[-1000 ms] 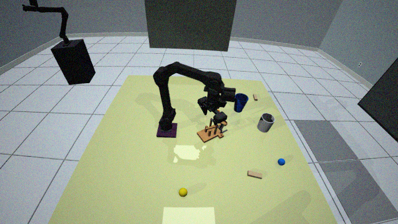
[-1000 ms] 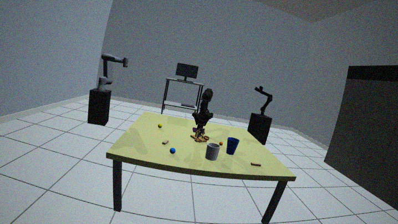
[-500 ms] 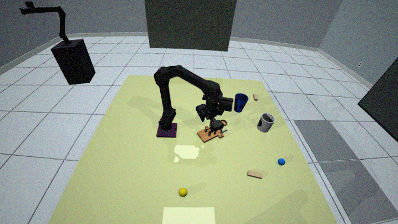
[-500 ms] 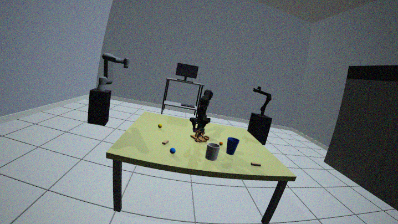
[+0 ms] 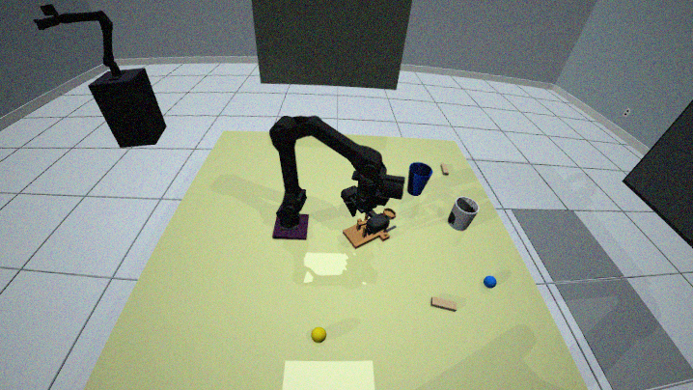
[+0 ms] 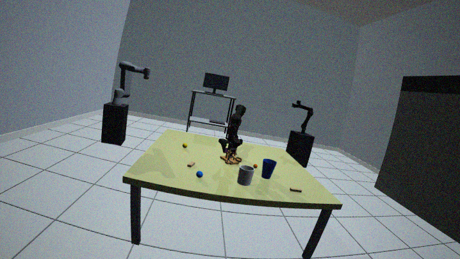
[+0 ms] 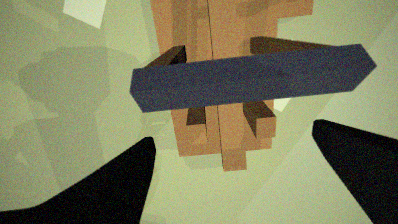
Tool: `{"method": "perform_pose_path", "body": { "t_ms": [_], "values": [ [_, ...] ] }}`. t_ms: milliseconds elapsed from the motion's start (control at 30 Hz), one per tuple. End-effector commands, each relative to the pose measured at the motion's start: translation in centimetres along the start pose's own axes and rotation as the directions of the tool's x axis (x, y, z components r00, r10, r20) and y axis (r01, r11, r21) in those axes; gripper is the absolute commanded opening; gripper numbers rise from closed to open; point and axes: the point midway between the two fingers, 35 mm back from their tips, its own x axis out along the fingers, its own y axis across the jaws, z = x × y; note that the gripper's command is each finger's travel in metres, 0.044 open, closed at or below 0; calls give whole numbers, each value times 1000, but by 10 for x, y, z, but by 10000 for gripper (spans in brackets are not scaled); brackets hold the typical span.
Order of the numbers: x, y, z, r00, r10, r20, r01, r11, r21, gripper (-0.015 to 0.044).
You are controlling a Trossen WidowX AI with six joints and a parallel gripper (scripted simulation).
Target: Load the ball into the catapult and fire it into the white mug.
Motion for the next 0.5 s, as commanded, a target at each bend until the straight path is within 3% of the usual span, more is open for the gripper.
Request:
{"method": "perform_pose_path", "body": {
  "t_ms": [0, 467],
  "values": [
    [7, 0, -1, 1000, 0, -6, 0, 1000, 5, 440],
    [30, 1, -2, 1000, 0, -6, 0, 1000, 5, 440]
  ]
}}
